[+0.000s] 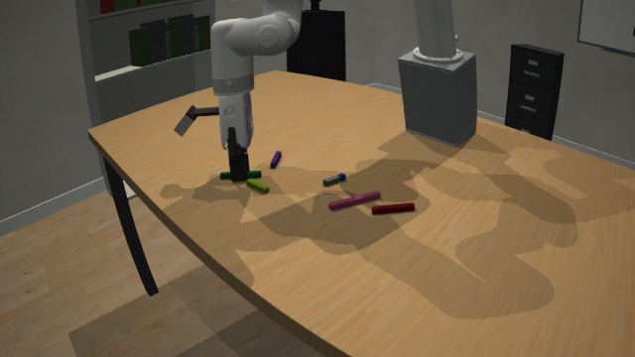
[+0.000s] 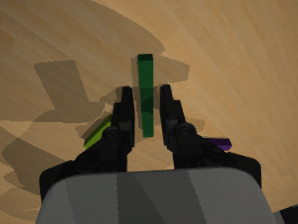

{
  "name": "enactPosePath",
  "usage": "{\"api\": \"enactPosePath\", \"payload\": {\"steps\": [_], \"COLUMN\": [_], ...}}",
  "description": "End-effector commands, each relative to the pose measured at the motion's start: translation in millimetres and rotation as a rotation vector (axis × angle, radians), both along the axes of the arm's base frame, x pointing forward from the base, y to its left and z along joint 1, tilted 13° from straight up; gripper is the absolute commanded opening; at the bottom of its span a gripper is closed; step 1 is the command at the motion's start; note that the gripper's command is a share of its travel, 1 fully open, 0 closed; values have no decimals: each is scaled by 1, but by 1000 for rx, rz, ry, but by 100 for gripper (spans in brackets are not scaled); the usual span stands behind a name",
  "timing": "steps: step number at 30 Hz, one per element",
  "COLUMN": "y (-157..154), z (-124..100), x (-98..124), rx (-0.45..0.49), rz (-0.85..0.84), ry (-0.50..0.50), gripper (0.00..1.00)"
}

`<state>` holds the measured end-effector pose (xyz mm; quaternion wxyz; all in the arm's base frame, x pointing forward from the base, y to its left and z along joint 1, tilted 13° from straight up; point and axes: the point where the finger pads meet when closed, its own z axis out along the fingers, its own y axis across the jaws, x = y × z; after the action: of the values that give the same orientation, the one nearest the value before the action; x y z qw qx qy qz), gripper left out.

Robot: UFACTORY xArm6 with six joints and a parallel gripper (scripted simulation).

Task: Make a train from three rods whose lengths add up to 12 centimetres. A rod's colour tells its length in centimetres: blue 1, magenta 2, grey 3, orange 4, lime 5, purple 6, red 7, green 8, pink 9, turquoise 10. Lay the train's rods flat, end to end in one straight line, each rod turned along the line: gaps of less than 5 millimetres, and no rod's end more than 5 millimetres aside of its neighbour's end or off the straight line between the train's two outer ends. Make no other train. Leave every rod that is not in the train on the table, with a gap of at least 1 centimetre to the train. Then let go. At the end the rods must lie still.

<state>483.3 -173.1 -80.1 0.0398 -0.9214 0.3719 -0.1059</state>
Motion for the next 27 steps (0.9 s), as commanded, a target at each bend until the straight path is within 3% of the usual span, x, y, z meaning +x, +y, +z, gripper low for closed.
{"api": "enactPosePath", "payload": {"steps": [1, 4, 5, 27], "y": [-1, -1, -1, -1], "z": [1, 1, 1, 1], "x": [1, 1, 1, 1], "rx": [-1, -1, -1, -1], "rz": [0, 0, 0, 0], "ry": [-3, -3, -3, -3], "gripper": [24, 24, 4, 4]}}
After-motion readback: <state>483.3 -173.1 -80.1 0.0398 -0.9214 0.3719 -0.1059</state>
